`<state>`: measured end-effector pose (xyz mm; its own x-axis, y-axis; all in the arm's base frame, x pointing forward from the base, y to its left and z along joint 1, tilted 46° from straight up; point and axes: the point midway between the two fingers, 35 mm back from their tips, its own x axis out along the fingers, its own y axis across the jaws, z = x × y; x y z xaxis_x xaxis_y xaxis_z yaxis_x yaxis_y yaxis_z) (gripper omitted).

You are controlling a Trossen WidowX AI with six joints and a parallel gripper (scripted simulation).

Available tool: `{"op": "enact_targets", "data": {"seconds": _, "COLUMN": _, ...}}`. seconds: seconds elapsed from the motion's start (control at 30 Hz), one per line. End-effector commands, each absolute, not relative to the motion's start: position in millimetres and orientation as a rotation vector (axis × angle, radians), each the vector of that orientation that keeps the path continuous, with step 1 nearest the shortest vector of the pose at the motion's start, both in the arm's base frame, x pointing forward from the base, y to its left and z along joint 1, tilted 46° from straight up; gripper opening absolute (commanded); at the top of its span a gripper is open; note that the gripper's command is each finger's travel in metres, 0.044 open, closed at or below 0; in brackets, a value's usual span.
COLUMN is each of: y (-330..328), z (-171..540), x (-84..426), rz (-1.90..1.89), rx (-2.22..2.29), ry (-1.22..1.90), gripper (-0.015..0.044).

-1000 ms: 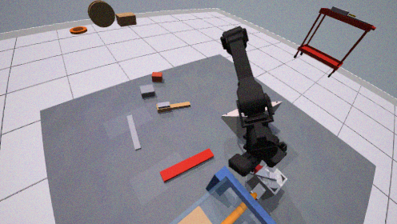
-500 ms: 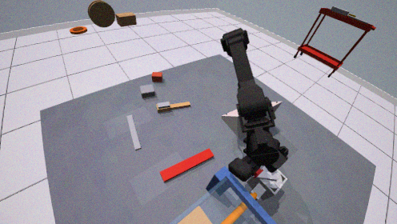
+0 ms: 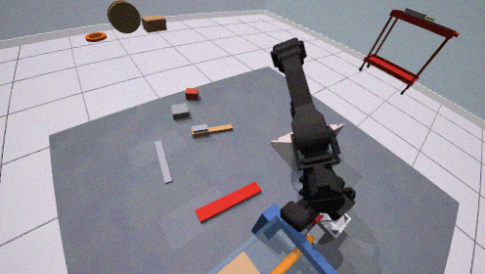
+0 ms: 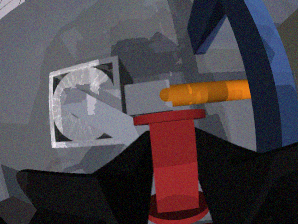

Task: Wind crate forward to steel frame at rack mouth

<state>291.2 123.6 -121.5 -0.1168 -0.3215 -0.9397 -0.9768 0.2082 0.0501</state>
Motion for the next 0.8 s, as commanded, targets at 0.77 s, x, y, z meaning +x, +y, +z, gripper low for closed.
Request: {"op": "enact_targets", "data": {"seconds": 0.77, "y": 144, "z": -146, "x": 308, "rz": 0.934, "rx": -1.253, "ry": 1.591, "gripper": 0.0}}
